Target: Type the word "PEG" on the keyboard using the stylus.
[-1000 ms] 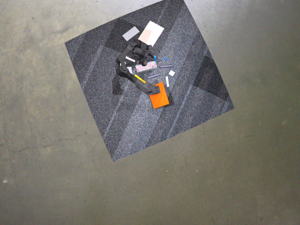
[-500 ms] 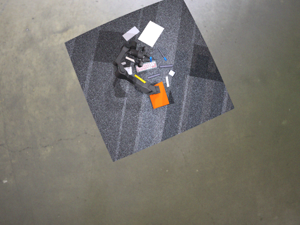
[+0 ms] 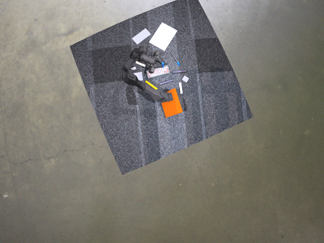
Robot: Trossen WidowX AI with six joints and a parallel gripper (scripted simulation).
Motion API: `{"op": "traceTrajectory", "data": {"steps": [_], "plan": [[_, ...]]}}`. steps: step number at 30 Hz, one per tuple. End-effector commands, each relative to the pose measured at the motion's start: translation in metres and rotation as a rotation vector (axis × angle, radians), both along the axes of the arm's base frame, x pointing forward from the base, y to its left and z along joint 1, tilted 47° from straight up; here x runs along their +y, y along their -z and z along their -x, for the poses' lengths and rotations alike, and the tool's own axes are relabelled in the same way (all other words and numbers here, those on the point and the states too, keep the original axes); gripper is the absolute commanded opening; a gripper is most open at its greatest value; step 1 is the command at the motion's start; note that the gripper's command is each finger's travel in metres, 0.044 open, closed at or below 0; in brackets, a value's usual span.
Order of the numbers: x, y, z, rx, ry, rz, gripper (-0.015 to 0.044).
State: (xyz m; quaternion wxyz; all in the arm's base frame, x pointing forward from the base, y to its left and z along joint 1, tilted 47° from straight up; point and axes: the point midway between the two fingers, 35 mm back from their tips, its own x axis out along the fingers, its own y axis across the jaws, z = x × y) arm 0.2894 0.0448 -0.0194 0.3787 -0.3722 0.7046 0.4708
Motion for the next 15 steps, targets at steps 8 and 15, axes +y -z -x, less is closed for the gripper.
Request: {"op": "traceTrajectory", "data": {"steps": [8,15], "plan": [[0.0007,0.0014,0.0016,0.004,0.008,-0.001,0.0081],[0.0016,0.0005,0.0013,0.004,0.008,-0.001,0.0081]]}}
